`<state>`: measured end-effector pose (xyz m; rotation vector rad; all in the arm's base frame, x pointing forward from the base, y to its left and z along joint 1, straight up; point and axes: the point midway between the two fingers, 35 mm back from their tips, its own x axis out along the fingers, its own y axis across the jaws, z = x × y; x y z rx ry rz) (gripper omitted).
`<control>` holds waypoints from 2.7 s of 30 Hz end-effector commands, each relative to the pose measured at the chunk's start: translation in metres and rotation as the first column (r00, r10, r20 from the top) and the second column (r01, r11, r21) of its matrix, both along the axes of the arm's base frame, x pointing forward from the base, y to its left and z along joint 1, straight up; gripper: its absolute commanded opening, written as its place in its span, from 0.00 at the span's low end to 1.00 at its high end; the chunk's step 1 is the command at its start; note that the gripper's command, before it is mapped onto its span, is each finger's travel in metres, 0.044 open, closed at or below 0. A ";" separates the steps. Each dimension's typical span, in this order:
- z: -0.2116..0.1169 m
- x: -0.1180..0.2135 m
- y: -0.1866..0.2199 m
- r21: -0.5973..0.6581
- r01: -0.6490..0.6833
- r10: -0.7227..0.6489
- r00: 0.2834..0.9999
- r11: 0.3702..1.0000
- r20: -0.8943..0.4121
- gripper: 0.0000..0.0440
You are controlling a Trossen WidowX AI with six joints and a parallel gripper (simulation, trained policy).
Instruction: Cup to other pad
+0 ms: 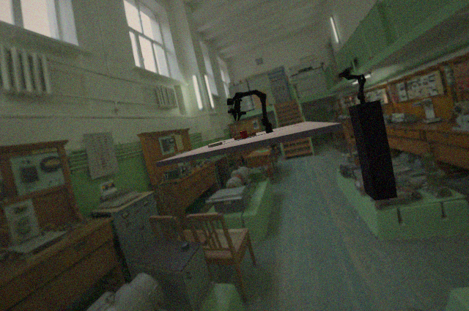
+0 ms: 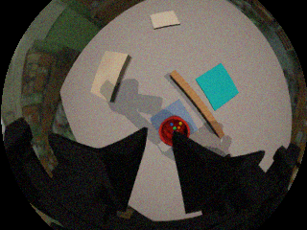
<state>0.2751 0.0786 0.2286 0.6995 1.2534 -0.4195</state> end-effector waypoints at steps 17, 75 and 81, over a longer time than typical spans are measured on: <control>-0.042 -0.023 -0.010 -0.103 0.054 -0.078 0.966 0.993 -0.245 0.33; -0.156 -0.040 -0.016 -0.185 -0.039 -0.028 0.937 0.982 -0.348 0.01; -0.142 -0.037 -0.018 -0.169 0.001 -0.056 0.945 0.986 -0.323 0.00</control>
